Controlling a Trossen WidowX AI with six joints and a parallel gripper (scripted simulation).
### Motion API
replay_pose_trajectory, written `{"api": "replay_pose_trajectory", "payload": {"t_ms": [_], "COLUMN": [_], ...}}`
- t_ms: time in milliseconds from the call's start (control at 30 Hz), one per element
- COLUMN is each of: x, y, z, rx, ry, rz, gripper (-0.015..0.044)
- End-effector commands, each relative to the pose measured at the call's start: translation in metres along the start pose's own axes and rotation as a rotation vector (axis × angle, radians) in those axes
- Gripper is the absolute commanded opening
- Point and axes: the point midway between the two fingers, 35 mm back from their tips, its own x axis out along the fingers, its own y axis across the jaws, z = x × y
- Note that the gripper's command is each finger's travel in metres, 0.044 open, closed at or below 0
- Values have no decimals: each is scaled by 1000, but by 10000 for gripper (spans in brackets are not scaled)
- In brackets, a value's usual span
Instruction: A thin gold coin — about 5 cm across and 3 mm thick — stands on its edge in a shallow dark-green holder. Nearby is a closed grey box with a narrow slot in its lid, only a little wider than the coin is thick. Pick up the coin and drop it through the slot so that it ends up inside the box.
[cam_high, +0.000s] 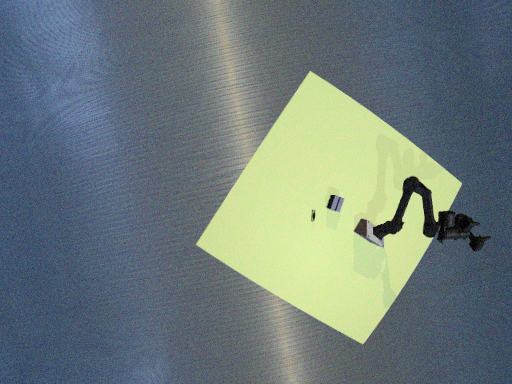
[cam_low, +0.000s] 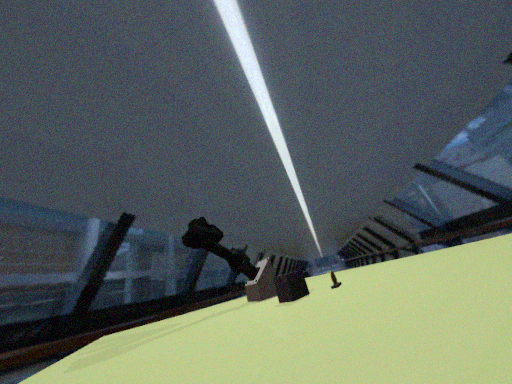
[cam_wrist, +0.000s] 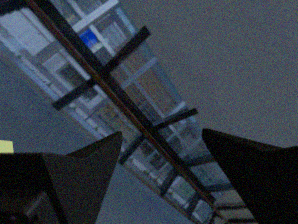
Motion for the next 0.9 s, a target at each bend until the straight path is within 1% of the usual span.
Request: {"api": "replay_pose_trajectory", "payload": {"t_ms": [0,100,267,333,433,633,733,867], "x": [0,-8,-16,-20,-36,-90,-120,-149], "y": [-1,-18,-59,-78,-123,-208,-229,-252], "z": [0,-6,-16,-20,-29,-42,-36,-36], "rx": [-1,-14,39,72,150,299,252,288], "ry": [3,40,92,109,141,163,157,148], "rz": [-4,-57,-197,-264,-433,-791,-898,-1026], "gripper": [374,295,164,161,161,161,161,161]}}
